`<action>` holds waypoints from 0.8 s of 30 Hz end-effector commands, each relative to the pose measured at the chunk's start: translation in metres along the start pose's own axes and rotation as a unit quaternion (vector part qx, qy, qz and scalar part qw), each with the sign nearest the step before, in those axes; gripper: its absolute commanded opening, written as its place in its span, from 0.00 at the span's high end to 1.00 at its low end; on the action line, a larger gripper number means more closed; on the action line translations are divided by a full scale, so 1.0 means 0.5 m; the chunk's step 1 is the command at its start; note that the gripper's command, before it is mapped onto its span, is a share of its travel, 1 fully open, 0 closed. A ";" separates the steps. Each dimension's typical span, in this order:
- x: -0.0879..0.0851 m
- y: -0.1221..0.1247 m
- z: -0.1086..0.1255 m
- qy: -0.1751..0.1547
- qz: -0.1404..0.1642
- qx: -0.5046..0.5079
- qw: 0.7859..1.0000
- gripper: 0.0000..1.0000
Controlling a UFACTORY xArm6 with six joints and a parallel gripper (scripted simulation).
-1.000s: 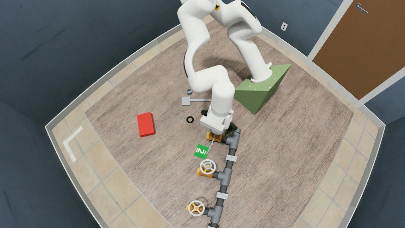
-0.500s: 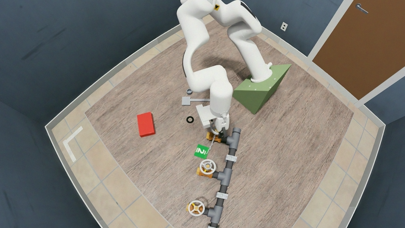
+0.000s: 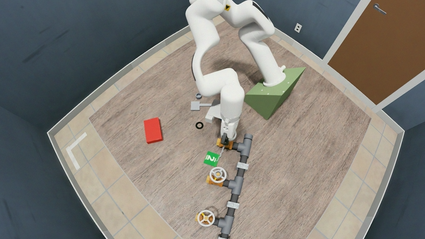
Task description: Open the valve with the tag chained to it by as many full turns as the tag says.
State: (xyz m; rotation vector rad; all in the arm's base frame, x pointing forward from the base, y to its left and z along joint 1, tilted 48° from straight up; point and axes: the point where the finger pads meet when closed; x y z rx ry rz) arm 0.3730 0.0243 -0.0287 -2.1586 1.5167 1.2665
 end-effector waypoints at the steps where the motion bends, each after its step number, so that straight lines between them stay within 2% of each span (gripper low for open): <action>1: -0.002 -0.002 0.000 0.029 -0.017 0.136 0.990 0.00; 8: -0.002 -0.002 0.000 0.030 -0.018 0.142 0.989 0.00; 9: -0.002 -0.002 0.000 0.030 -0.018 0.142 0.989 1.00; 24: -0.002 -0.002 0.000 0.030 -0.018 0.142 0.989 1.00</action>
Point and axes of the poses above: the point where the finger pads meet when closed, its own x axis out along the fingers, its own y axis across the jaws, z = x × y, and after that the axes turned 7 degrees about -x, right-handed
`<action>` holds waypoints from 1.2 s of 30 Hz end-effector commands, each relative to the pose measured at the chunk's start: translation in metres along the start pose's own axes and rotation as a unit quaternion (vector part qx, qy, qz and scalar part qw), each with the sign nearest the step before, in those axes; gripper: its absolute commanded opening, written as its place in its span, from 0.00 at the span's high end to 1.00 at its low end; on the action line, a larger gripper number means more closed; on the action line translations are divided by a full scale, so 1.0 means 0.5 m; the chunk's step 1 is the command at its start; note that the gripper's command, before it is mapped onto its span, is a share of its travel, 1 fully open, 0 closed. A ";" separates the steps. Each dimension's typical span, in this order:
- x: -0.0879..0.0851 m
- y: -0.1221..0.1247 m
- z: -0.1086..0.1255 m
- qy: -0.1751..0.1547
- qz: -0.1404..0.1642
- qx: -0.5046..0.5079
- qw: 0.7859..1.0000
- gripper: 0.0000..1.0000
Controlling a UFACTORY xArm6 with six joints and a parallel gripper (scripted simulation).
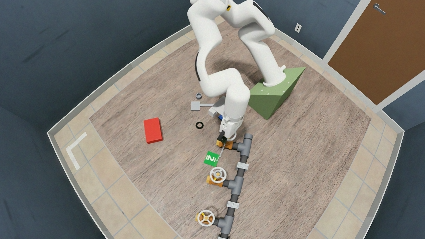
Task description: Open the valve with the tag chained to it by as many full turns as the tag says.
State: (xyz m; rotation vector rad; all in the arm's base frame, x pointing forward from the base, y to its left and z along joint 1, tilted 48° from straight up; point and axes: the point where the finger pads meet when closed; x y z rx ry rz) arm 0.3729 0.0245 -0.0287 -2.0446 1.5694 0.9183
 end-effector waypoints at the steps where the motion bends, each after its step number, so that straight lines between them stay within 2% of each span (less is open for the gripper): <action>1: -0.001 -0.002 0.000 0.000 -0.001 0.001 1.000 1.00; 12: -0.001 -0.002 0.000 0.000 -0.001 -0.006 1.000 1.00; 15: -0.001 -0.002 0.000 0.000 -0.001 -0.040 0.999 1.00; 19: -0.001 -0.002 0.000 0.000 -0.001 -0.139 0.990 1.00; 21: -0.001 -0.002 0.000 0.000 -0.001 -0.139 0.990 1.00; 28: -0.001 -0.002 0.000 0.001 -0.002 -0.337 0.942 1.00; 33: -0.001 -0.002 0.000 0.000 -0.001 -0.449 0.893 1.00; 36: -0.001 -0.002 0.000 0.000 -0.001 -0.461 0.887 1.00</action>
Point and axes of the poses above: the point where the finger pads meet when closed, its own x axis out along the fingers, its own y axis across the jaws, z = x × y, and after that the axes turned 7 degrees about -x, right-handed
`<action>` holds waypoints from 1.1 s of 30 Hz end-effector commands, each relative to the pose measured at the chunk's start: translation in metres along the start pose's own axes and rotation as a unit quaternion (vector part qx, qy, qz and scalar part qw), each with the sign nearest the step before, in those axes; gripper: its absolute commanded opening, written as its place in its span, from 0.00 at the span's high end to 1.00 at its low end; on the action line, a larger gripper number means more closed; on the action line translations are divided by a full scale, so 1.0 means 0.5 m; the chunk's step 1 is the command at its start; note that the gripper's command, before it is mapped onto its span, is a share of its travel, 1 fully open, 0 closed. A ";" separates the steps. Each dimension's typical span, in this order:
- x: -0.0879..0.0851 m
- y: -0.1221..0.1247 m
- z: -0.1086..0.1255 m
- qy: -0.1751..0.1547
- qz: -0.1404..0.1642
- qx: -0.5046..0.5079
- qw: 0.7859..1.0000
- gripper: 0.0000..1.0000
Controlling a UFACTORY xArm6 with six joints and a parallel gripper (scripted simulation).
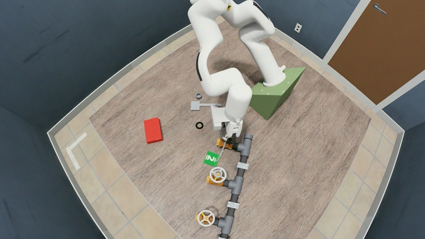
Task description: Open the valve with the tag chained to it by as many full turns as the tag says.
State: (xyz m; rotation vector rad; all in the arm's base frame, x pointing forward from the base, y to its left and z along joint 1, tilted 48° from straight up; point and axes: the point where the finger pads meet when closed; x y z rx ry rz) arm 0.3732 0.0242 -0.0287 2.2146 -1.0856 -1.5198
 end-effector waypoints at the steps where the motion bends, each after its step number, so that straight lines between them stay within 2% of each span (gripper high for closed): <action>1: -0.002 -0.002 -0.001 -0.014 0.002 -0.054 0.998 1.00; 9: -0.002 -0.002 -0.001 -0.014 0.002 -0.054 0.998 1.00; 10: -0.002 -0.002 -0.001 -0.014 0.002 -0.054 0.998 0.00; 33: -0.002 -0.002 -0.001 -0.014 0.002 -0.054 0.998 0.00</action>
Point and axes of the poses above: the point where the finger pads meet when closed, its own x axis out along the fingers, its own y axis across the jaws, z = x × y, and after that the axes turned 7 degrees about -x, right-handed
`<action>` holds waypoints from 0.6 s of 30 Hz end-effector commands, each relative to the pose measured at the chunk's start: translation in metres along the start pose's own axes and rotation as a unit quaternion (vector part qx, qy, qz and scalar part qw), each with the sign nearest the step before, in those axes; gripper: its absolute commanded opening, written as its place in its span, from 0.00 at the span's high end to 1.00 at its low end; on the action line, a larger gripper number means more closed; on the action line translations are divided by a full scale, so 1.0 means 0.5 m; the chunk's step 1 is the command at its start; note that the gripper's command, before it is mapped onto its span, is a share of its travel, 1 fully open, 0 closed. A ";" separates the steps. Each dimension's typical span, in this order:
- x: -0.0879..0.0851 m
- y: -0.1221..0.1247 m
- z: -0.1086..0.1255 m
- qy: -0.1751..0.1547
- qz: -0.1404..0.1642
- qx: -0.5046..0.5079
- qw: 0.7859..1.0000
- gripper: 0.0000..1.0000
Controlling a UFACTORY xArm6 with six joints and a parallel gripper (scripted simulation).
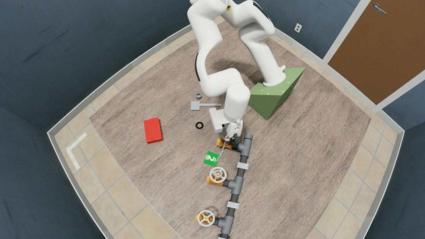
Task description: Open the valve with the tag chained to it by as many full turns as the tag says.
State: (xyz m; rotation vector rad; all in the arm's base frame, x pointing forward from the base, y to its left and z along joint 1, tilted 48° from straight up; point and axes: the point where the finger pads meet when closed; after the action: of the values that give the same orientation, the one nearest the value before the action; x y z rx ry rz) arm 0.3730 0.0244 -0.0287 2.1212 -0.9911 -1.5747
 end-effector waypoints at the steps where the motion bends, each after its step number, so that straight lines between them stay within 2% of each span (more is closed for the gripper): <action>1: -0.002 -0.001 -0.002 0.001 -0.001 0.004 1.000 0.00; 5: -0.002 -0.001 -0.002 0.001 -0.001 0.022 1.000 0.00; 9: -0.002 -0.001 -0.002 0.001 -0.001 0.123 0.992 0.00; 14: -0.002 -0.001 -0.002 -0.002 -0.001 0.261 0.965 0.00; 18: -0.002 -0.001 -0.002 -0.004 -0.001 0.358 0.934 0.00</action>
State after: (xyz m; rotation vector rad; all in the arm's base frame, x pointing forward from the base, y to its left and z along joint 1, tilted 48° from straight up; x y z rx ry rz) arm 0.3731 0.0244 -0.0286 2.4070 -1.5328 -1.4714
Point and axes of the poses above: the point where the finger pads meet when closed, its own x axis out along the fingers, its own y axis across the jaws, z = x × y, and after that the axes turned 7 degrees about -x, right-handed
